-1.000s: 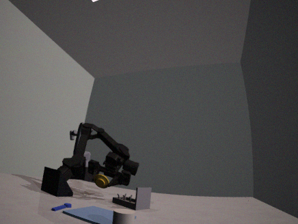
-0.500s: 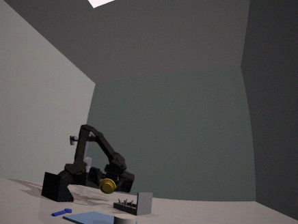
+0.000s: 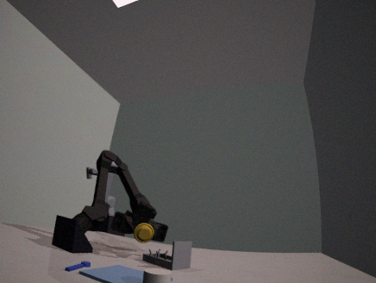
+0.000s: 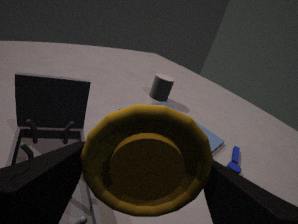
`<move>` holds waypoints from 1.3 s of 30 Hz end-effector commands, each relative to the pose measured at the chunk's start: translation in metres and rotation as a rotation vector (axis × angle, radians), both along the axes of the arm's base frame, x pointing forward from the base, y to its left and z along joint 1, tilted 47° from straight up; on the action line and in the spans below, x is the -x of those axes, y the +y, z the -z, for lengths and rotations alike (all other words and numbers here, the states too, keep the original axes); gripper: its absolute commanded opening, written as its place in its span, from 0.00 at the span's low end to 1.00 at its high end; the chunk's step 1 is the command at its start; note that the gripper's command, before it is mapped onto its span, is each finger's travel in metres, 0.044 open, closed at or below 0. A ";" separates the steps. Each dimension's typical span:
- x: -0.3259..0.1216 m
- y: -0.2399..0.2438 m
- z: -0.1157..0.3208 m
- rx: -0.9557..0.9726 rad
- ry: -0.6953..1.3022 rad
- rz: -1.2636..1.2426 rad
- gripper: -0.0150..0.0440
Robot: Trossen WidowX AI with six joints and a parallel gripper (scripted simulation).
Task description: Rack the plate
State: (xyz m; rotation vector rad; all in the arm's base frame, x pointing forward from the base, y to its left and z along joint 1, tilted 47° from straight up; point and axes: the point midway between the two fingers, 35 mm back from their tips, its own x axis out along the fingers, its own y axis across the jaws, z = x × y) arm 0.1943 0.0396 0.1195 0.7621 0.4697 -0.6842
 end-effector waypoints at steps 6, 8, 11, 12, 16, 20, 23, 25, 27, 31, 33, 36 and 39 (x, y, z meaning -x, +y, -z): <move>-0.001 0.008 -0.011 0.032 -0.172 -0.043 0.25; -0.001 0.011 -0.014 0.036 -0.213 -0.053 0.25; 0.000 0.014 -0.019 0.039 -0.273 -0.069 0.25; 0.001 0.015 -0.021 0.039 -0.293 -0.074 0.25; 0.003 0.020 -0.027 0.036 -0.375 -0.093 0.25; 0.006 0.024 -0.033 0.030 -0.452 -0.110 0.25; 0.006 0.025 -0.034 0.029 -0.465 -0.113 0.25; 0.006 0.025 -0.034 0.029 -0.465 -0.113 0.25; 0.006 0.025 -0.034 0.029 -0.465 -0.113 0.25; 0.005 0.025 -0.033 0.029 -0.464 -0.113 0.25; 0.003 0.028 -0.030 0.029 -0.462 -0.113 0.25; -0.001 0.032 -0.025 0.029 -0.460 -0.114 0.25; -0.004 0.036 -0.020 0.030 -0.458 -0.115 0.25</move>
